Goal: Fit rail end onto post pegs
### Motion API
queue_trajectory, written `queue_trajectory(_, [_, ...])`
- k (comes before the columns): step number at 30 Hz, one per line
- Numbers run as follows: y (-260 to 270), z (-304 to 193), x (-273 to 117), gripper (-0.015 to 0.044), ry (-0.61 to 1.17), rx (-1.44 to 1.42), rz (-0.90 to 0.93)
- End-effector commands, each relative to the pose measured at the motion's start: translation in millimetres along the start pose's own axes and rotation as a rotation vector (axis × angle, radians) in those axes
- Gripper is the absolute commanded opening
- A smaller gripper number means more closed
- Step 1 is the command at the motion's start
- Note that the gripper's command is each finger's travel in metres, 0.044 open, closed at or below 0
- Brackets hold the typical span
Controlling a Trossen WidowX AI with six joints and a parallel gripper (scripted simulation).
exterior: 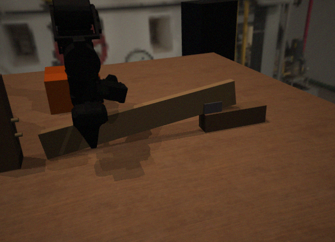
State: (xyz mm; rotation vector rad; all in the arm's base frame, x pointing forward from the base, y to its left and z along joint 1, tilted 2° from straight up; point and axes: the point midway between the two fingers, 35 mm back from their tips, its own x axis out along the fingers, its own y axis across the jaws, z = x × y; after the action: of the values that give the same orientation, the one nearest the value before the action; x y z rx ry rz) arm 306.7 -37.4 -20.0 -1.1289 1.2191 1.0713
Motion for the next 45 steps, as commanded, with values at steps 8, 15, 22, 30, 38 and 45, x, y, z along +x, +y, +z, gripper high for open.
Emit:
queue_trajectory(8, [2.5, 0.7, 4.7, 0.0204, -0.004, -0.003, 0.009])
queue_trajectory(15, [2.5, 0.7, 4.7, 0.0059, -0.004, -0.003, 0.009])
queue_trajectory(22, [2.5, 0.7, 4.7, 0.0000, -0.004, -0.003, 0.009])
queue_trajectory(30, [2.5, 0.7, 4.7, 0.0000, -0.004, -0.003, 0.009])
queue_trajectory(38, [2.5, -0.2, 1.2, 0.0000, -0.004, -0.003, 0.009])
queue_trajectory(45, [2.1, -0.2, -2.6, 0.0000, -0.004, -0.003, 0.009])
